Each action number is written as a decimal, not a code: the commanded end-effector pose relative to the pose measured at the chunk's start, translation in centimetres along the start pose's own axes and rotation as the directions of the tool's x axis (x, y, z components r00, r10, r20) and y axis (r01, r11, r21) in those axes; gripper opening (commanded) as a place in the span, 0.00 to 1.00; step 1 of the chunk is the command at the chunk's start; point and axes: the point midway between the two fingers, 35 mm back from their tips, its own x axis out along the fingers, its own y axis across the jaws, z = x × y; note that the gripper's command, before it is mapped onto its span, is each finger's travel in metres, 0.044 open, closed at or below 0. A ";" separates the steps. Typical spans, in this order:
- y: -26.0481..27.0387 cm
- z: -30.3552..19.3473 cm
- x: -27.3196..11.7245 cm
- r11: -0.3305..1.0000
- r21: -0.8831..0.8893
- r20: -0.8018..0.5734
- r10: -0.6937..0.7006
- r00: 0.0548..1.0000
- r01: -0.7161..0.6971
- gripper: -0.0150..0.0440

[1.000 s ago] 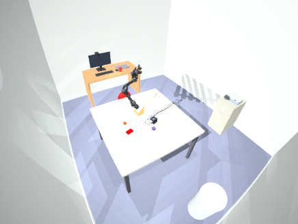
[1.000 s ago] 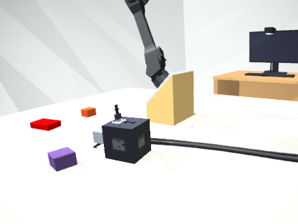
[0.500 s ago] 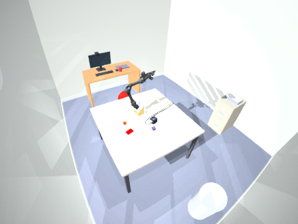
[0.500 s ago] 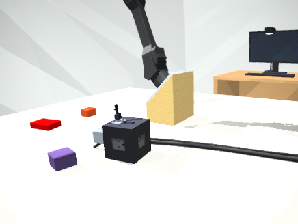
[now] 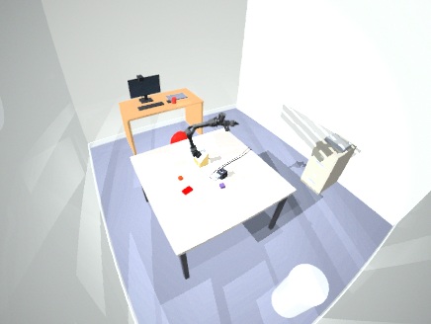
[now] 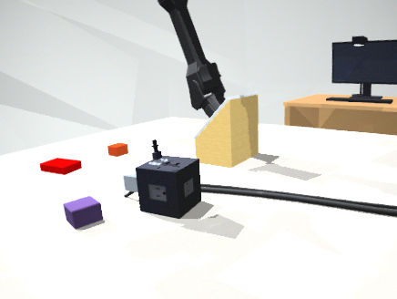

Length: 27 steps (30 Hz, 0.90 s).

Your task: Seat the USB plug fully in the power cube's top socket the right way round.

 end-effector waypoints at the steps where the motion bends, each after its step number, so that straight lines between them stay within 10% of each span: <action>1: 2.4 7.2 1.3 1.000 0.010 0.229 -0.020 0.973 0.018 1.00; 14: 5.9 28.4 -3.1 0.967 0.142 0.749 -0.244 0.615 0.210 1.00; 22: 5.2 39.5 -10.9 0.845 0.349 0.853 -0.465 0.235 0.405 1.00; 27: 4.8 40.1 -12.0 0.829 0.368 0.852 -0.482 0.203 0.421 1.00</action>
